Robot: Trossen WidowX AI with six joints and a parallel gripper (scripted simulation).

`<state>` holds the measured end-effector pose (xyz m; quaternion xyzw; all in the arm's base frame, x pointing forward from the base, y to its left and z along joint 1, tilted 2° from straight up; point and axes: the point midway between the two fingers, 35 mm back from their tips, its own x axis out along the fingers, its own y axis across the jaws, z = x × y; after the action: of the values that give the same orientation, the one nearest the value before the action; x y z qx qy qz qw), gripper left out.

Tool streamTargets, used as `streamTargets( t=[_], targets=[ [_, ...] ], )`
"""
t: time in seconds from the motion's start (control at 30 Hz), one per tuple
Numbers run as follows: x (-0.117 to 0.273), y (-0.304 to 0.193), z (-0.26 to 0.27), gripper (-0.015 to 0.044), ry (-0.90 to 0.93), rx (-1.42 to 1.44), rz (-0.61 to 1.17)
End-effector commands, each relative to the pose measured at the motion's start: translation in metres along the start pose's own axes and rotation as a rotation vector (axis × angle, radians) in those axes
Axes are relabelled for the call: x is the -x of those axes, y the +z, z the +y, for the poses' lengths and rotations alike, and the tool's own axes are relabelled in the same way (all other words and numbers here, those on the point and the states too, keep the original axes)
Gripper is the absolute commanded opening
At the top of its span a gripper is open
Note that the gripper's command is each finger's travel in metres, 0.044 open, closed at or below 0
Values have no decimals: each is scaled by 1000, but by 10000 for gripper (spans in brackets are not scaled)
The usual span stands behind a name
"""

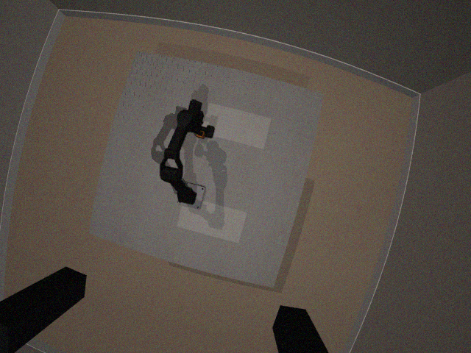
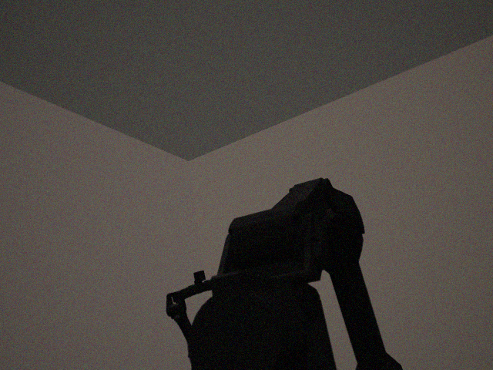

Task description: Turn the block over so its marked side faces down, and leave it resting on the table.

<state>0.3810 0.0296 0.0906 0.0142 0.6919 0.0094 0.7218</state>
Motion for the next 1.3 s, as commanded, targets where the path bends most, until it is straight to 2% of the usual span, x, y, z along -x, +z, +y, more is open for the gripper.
streamTargets(
  t=[0.0, 0.73, 1.1, 1.27],
  targets=[
    [-8, -1, 1, 440, 3, 3, 11],
    [-38, -1, 1, 440, 3, 3, 11],
    [-38, -1, 1, 151, 3, 3, 11],
    [-38, -1, 1, 118, 3, 3, 11]
  ],
)
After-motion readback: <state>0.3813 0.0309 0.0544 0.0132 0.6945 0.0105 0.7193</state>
